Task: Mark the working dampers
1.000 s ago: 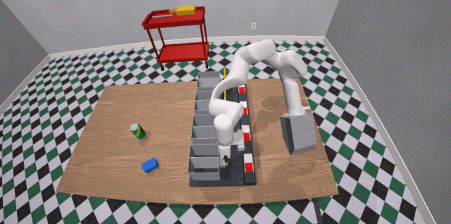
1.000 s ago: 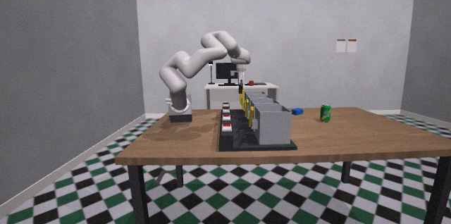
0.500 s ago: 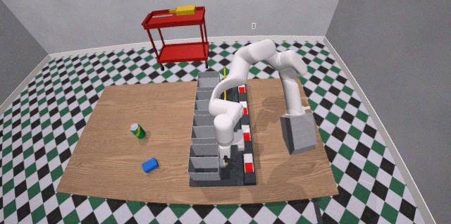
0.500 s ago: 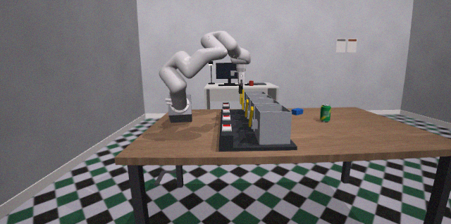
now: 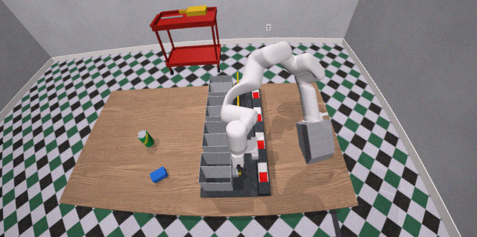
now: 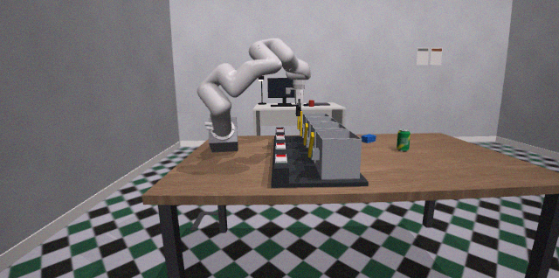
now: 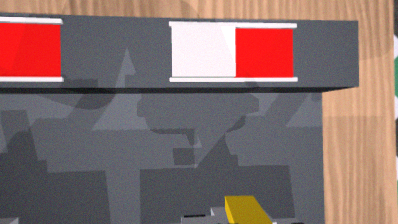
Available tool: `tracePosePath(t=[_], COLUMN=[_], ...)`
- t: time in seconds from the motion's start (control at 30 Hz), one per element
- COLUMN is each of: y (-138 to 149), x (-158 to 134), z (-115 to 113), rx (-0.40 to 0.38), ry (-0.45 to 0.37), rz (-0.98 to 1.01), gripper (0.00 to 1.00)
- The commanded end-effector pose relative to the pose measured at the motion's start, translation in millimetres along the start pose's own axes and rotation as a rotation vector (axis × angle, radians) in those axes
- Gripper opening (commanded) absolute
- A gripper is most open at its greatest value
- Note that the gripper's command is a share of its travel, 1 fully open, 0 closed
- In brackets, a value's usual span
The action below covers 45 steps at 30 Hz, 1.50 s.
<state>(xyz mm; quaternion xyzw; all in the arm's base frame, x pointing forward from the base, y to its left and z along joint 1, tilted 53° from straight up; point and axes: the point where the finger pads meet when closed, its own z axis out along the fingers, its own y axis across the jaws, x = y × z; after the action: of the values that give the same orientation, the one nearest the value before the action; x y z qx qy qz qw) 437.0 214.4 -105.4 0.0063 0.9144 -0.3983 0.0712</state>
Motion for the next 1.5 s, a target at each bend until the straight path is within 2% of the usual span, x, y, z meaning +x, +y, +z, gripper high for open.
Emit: tracePosePath(t=[0.0, 0.43, 1.47], y=[0.2, -3.4, -24.0], x=[-1.1, -1.1, -1.0], z=[-2.0, -1.9, 1.1], rx=[-0.006, -0.042, -0.250], ry=[-0.003, -0.003, -0.003], rz=[0.001, 0.001, 0.001], gripper=[0.19, 0.19, 0.19])
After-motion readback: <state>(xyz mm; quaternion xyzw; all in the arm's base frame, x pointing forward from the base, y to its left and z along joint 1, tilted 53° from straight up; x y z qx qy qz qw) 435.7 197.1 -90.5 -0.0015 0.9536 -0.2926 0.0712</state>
